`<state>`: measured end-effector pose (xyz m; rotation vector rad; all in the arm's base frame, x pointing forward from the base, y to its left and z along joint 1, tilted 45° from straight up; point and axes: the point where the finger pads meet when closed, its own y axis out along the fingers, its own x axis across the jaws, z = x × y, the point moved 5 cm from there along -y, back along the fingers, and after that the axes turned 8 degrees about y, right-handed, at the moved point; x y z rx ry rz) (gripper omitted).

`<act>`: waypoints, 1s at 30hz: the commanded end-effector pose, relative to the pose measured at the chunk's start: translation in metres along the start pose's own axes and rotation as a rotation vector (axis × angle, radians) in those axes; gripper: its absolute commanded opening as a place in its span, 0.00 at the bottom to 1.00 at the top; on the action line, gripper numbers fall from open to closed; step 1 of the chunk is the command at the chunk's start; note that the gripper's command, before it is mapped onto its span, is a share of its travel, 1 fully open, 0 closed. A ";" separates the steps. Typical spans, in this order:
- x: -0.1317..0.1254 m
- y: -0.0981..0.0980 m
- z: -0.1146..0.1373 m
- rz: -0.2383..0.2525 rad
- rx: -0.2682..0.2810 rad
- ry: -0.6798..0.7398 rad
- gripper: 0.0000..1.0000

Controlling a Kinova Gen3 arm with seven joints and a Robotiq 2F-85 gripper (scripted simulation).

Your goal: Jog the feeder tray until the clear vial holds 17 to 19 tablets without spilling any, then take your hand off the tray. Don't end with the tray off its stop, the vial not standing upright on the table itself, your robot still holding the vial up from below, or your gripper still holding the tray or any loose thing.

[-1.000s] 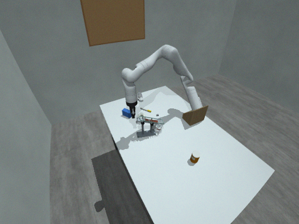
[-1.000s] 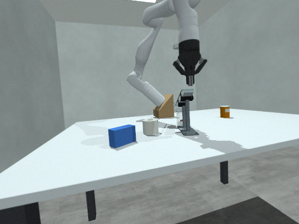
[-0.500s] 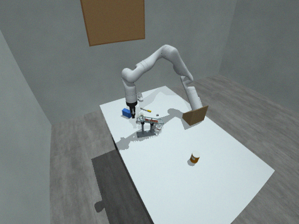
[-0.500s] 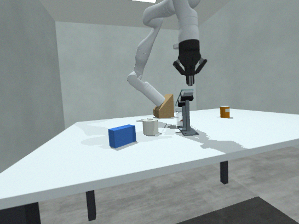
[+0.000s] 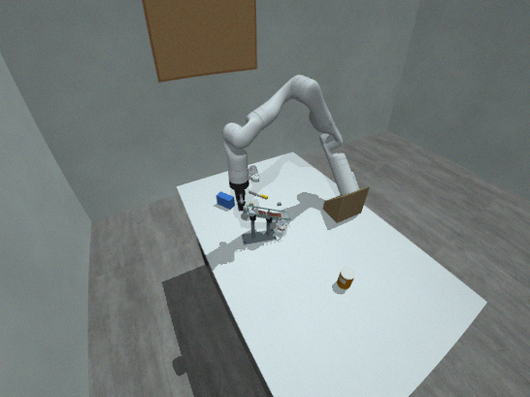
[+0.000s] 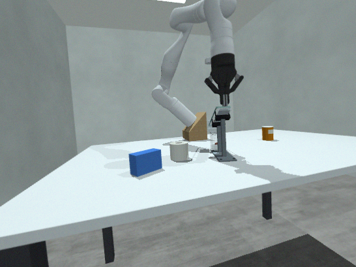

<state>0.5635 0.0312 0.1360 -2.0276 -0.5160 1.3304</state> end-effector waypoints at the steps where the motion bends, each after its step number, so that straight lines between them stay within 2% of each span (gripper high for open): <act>1: 0.001 -0.001 0.008 0.005 0.019 -0.007 0.00; 14: 0.005 -0.012 -0.019 0.005 0.019 -0.007 0.00; 25: 0.005 -0.011 -0.018 0.005 0.019 -0.007 0.00; 30: 0.002 -0.005 -0.001 0.005 0.019 -0.007 0.00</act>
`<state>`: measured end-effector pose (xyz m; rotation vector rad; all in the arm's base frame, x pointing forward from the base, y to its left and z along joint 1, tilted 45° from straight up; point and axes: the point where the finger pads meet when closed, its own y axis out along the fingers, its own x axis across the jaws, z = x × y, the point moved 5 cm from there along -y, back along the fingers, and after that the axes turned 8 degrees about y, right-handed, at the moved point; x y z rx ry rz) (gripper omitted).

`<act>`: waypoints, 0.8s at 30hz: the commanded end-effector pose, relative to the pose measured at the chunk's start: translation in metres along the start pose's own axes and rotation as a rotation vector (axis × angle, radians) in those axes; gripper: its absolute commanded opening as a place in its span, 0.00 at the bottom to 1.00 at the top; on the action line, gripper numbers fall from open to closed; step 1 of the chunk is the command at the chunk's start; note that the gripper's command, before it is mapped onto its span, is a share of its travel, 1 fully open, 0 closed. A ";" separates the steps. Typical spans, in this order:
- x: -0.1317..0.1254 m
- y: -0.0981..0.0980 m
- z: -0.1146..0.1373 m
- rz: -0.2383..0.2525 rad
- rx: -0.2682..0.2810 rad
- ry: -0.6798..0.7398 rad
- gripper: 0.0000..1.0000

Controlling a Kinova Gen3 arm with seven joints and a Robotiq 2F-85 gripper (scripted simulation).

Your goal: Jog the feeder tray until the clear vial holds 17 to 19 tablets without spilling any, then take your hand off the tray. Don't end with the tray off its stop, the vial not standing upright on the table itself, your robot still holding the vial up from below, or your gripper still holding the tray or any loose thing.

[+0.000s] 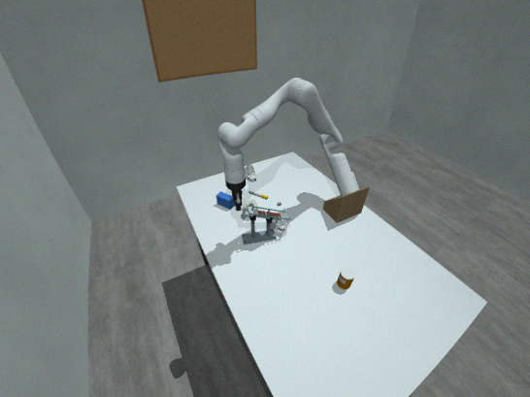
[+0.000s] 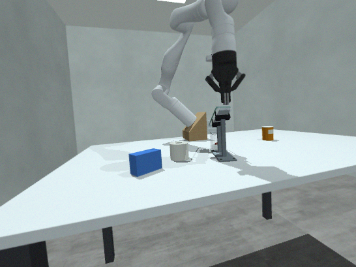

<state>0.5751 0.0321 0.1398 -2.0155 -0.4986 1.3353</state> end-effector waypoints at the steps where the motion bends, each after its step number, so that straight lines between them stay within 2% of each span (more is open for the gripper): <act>1: -0.001 0.001 0.014 0.000 0.001 -0.005 0.00; 4: -0.002 0.004 0.021 0.000 0.001 -0.005 0.00; 11: -0.001 0.002 0.017 0.000 0.001 -0.005 0.00; 18: 0.002 -0.007 -0.004 0.000 0.001 -0.005 0.00; 24: 0.002 -0.008 -0.008 0.000 0.001 -0.005 0.00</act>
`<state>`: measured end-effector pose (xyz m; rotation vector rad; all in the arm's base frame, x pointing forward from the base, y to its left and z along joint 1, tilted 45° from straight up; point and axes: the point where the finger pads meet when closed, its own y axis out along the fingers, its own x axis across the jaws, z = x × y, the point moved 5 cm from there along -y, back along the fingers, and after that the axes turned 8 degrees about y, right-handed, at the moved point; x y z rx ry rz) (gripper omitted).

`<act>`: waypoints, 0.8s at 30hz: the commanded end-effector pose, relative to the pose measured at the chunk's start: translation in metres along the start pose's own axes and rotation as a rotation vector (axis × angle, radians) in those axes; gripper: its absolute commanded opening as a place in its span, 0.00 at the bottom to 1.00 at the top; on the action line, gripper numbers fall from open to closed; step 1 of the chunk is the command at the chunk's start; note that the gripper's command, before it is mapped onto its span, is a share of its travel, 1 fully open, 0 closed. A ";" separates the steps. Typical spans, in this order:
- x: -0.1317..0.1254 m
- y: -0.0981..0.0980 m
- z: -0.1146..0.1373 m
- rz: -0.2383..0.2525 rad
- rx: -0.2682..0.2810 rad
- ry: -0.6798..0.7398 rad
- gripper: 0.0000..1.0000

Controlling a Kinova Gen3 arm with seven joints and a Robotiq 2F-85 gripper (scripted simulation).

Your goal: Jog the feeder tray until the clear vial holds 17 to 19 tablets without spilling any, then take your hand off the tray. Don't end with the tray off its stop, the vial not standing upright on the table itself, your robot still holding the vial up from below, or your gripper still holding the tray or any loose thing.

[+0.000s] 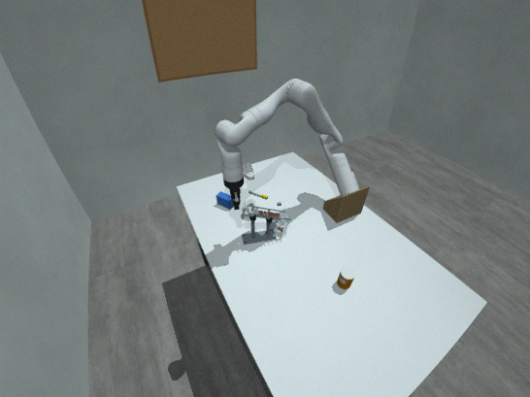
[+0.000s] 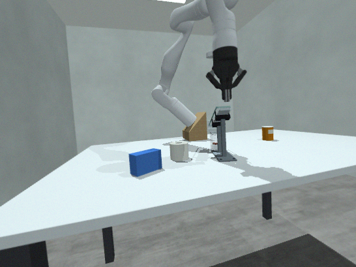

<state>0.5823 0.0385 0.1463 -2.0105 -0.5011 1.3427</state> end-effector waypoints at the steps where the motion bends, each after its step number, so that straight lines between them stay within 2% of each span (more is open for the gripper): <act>1: 0.000 0.001 -0.002 0.000 0.000 0.002 0.00; 14: 0.000 0.001 -0.001 0.000 0.000 0.002 0.00; 24: -0.004 0.013 0.026 0.000 0.000 0.002 0.00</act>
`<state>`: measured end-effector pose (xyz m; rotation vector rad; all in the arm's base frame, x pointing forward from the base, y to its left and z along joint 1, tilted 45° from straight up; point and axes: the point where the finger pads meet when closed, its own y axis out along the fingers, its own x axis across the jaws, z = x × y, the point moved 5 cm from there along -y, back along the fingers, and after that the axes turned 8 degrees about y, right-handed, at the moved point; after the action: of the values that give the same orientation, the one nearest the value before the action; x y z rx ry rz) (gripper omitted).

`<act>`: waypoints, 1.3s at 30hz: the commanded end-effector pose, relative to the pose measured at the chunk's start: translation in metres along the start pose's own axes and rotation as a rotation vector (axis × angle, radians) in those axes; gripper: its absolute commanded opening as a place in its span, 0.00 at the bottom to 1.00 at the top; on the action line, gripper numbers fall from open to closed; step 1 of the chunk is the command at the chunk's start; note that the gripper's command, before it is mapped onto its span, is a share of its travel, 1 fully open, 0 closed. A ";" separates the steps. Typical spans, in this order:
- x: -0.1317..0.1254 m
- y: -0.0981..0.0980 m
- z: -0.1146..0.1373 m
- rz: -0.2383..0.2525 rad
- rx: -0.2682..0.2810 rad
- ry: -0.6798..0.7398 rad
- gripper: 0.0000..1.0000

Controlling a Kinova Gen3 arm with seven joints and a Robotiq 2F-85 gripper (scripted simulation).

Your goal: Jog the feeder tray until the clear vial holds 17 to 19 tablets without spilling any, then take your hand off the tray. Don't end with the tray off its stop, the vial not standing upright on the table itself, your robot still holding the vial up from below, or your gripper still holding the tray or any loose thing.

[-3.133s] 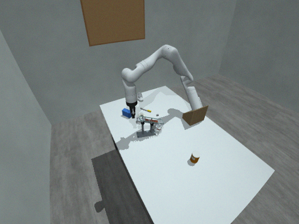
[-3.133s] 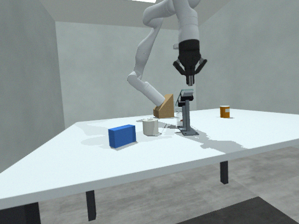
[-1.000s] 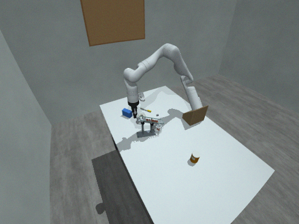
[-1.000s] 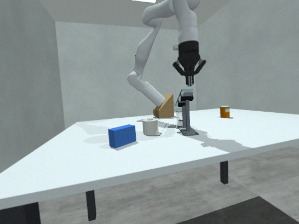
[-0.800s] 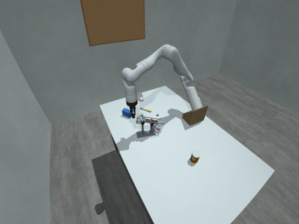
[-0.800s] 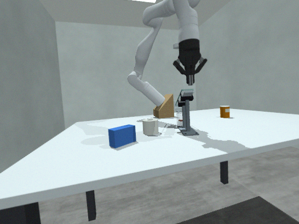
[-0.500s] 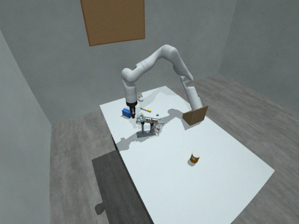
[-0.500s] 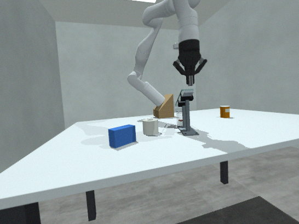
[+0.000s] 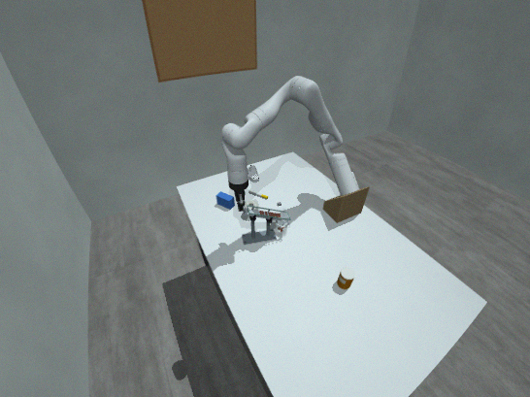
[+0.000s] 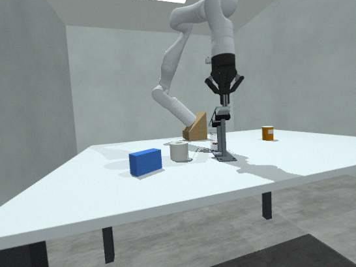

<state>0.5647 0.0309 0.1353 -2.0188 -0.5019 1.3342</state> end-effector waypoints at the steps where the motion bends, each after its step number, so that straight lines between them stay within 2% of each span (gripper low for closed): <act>1: 0.000 -0.001 0.011 0.001 0.005 -0.006 0.00; 6: 0.001 -0.002 0.007 0.001 0.005 -0.006 0.00; 12: 0.003 -0.010 -0.012 0.001 0.005 -0.006 0.00; 25: 0.004 -0.013 -0.018 0.001 0.005 -0.006 0.00; 31: 0.003 -0.010 -0.012 0.001 0.005 -0.006 0.00; 36: 0.000 -0.002 0.008 0.001 0.005 -0.006 0.00; 39: 0.000 0.000 0.012 0.001 0.005 -0.006 0.00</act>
<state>0.5641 0.0304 0.1350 -2.0264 -0.5138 1.3295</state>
